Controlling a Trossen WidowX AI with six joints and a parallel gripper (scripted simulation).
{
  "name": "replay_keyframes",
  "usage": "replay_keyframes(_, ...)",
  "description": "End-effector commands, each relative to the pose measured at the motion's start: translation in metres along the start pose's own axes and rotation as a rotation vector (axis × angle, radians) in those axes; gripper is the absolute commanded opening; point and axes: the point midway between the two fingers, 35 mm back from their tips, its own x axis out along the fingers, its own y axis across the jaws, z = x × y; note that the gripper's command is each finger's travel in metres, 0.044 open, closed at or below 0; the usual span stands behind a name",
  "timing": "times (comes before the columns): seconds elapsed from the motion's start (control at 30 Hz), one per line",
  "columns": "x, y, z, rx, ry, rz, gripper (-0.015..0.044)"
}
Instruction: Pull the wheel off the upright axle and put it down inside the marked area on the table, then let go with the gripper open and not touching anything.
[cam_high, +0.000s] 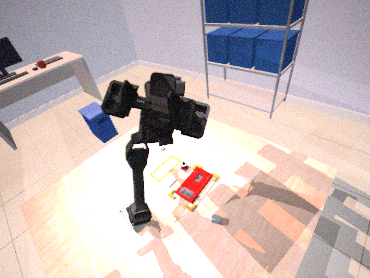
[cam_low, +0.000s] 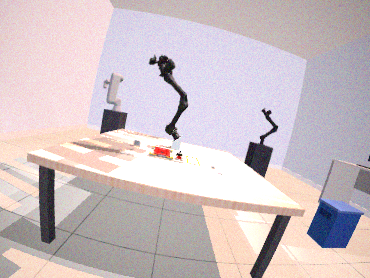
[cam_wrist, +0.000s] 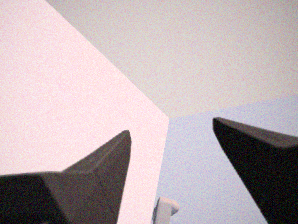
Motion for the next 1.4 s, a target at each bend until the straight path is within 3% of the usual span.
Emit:
replay_keyframes(0.0,0.020,0.022,-0.065,0.042,0.152,0.087,0.0300)
replay_keyframes(0.3,0.032,0.083,-0.183,0.192,0.456,0.247,0.0300)
replay_keyframes(0.6,0.005,0.163,-0.264,0.351,0.711,0.436,0.0300)
replay_keyframes(0.83,-0.038,0.229,-0.302,0.434,0.887,0.596,0.0300)
replay_keyframes(1.0,-0.090,0.282,-0.321,0.429,1.021,0.758,0.0300)
replay_keyframes(1.37,-0.187,0.362,-0.307,0.462,1.193,1.050,0.0300)
